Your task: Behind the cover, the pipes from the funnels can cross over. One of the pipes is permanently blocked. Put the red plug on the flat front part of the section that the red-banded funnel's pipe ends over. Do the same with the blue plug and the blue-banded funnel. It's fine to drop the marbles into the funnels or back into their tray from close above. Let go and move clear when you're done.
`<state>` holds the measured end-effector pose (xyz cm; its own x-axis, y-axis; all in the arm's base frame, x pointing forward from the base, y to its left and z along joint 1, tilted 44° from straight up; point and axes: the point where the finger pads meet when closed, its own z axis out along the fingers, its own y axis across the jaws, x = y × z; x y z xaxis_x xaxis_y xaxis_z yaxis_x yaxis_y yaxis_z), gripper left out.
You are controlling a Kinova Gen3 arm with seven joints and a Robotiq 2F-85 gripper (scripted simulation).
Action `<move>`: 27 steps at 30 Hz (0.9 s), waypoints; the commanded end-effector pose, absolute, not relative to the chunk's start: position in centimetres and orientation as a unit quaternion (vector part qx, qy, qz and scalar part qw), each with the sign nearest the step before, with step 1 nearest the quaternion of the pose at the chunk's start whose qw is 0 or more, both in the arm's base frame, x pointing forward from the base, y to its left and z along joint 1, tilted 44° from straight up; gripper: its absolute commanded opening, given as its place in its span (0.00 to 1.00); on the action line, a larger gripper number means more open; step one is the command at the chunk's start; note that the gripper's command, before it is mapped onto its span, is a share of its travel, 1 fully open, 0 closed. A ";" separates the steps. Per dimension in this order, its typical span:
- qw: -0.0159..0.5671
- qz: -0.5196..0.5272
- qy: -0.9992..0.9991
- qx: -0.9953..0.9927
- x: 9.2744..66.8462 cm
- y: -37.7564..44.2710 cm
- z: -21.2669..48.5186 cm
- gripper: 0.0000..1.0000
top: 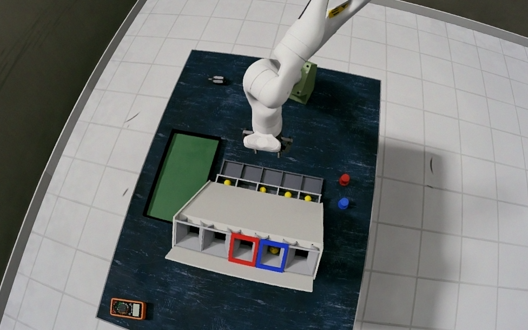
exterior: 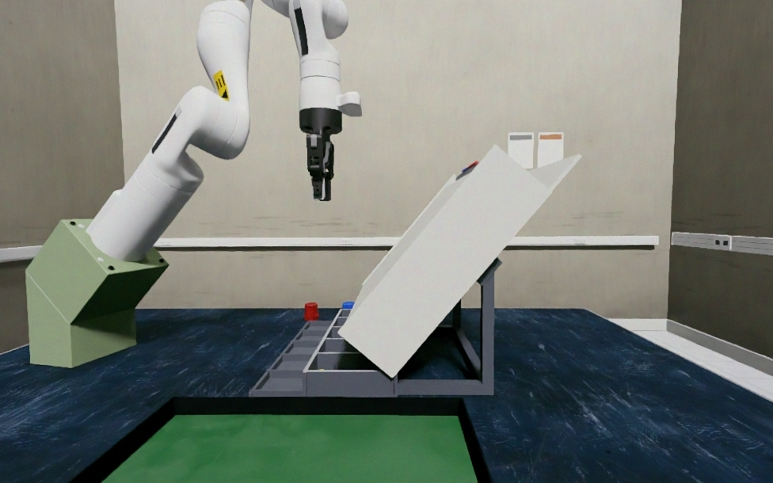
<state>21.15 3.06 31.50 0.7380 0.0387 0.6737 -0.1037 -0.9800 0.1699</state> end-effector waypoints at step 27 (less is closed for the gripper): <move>0.091 0.357 -0.017 0.929 28.5 14.5 21.4 0.70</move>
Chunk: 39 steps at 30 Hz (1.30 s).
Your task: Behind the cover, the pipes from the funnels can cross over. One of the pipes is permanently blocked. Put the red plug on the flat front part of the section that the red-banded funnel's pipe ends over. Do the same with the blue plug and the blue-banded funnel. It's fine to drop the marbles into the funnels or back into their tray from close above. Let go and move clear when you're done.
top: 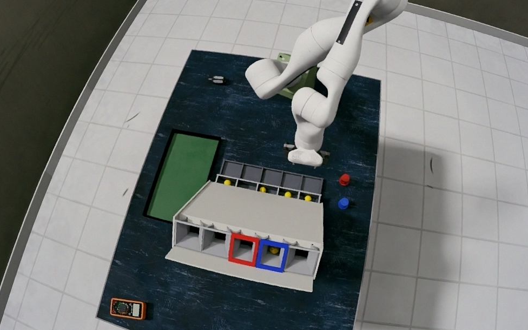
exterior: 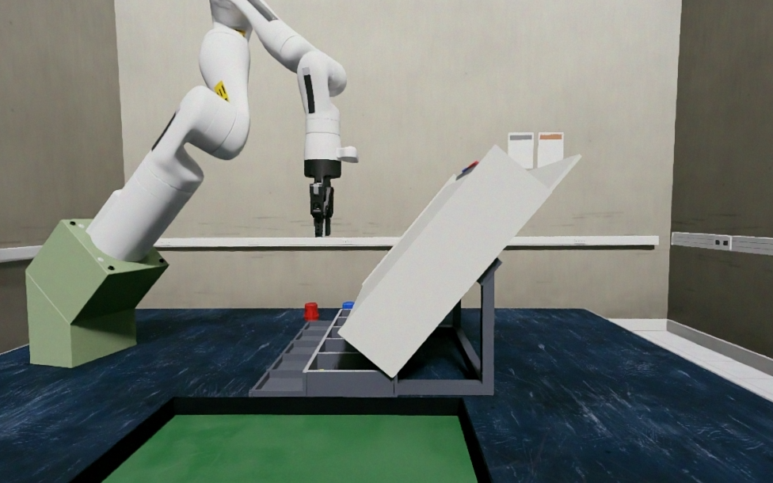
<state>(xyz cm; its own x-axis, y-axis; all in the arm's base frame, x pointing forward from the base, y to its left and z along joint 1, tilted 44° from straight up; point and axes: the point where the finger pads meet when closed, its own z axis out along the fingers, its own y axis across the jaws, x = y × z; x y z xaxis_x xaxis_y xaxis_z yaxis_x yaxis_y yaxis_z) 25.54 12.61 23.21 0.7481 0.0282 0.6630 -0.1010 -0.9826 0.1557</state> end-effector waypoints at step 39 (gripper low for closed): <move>0.091 0.353 -0.013 0.931 28.7 26.5 10.0 0.70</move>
<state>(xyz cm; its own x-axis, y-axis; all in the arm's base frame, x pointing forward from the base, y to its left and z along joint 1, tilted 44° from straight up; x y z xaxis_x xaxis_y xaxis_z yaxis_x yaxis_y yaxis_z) 28.68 26.49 9.96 0.7509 0.0394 0.6592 -0.0886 -0.9832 0.1597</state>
